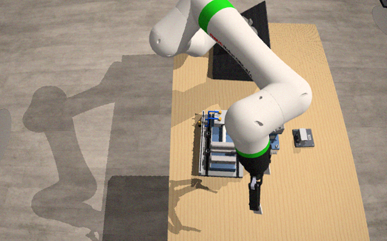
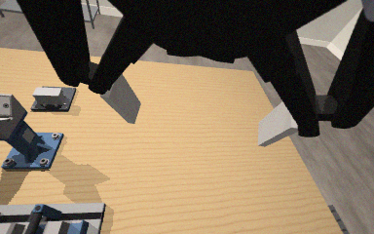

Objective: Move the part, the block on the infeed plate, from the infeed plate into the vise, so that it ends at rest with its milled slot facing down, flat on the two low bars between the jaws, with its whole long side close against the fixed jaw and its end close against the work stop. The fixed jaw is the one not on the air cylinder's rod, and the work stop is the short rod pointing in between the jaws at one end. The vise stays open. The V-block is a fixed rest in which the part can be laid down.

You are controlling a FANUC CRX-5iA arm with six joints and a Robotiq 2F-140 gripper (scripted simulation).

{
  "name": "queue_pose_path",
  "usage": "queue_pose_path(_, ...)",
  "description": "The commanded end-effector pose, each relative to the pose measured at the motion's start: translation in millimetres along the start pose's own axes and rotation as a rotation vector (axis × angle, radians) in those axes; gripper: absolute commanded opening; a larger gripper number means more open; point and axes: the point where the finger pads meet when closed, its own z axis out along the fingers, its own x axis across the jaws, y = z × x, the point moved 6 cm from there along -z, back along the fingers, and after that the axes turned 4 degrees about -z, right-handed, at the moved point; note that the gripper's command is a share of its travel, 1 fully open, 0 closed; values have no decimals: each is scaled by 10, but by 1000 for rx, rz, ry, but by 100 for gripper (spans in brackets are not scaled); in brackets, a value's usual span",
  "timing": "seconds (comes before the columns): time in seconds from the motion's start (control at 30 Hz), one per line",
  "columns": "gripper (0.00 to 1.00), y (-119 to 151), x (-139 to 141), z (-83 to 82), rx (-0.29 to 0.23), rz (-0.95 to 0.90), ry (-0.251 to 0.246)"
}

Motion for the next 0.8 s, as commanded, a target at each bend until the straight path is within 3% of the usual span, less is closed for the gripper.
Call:
queue_pose_path(0.0, 100, 497, 474, 62, 33, -69, 76)
queue_pose_path(0.1, 100, 800, 782, 97, 33, -69, 76)
queue_pose_path(0.17, 100, 800, 782, 97, 33, -69, 76)
queue_pose_path(0.2, 100, 1034, 1102, 120, 64, -112, 115)
queue_pose_path(0.23, 100, 1082, 1208, 129, 99, -151, 148)
queue_pose_path(0.33, 100, 1321, 1515, 145, 99, -151, 148)
queue_pose_path(0.37, 100, 1376, 1654, 151, 136, -187, 175)
queue_pose_path(0.43, 100, 1517, 1909, 173, 136, -187, 175)
queue_pose_path(0.47, 100, 1562, 2049, 180, 172, -218, 195)
queue_pose_path(0.53, 100, 1688, 2304, 194, 172, -218, 195)
queue_pose_path(0.57, 100, 1724, 2446, 201, 205, -243, 210)
queue_pose_path(0.67, 100, 1861, 2847, 216, 233, -262, 220)
queue_pose_path(0.73, 100, 1861, 2847, 216, 233, -262, 220)
queue_pose_path(0.77, 100, 1968, 3235, 224, 254, -277, 226)
